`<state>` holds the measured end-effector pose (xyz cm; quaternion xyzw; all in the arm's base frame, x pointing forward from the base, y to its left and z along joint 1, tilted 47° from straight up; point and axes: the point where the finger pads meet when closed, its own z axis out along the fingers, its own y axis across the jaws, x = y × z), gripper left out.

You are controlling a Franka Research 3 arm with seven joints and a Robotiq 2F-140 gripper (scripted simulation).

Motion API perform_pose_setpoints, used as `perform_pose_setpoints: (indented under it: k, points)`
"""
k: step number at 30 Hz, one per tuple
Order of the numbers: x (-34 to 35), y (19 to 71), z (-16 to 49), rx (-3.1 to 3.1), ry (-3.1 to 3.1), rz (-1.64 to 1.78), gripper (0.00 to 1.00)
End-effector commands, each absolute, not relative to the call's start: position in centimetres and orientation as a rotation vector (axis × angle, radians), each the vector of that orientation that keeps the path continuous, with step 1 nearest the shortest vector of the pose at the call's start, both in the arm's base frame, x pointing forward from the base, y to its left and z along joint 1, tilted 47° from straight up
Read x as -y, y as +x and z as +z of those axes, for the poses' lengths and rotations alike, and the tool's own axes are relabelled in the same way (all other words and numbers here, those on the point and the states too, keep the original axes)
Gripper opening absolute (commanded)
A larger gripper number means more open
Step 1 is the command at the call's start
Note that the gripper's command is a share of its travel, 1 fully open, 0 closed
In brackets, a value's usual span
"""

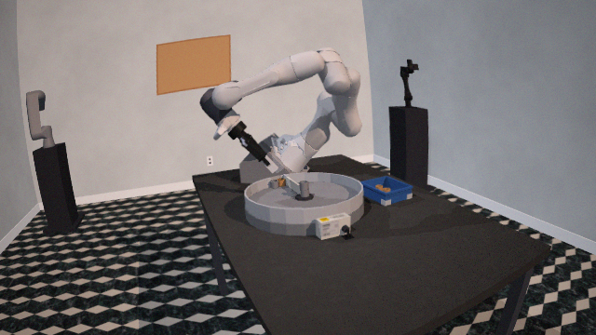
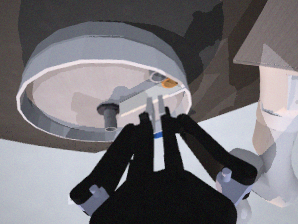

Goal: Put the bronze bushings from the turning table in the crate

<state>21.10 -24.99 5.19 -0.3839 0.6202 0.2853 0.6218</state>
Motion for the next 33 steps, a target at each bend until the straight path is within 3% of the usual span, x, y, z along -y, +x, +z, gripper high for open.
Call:
perform_pose_setpoints:
  k: [1,33]
  points:
    - [24.7,21.4,5.0,-1.421,-0.887,0.651,0.06]
    - [23.1,22.9,3.0,-1.421,-0.887,0.651,0.06]
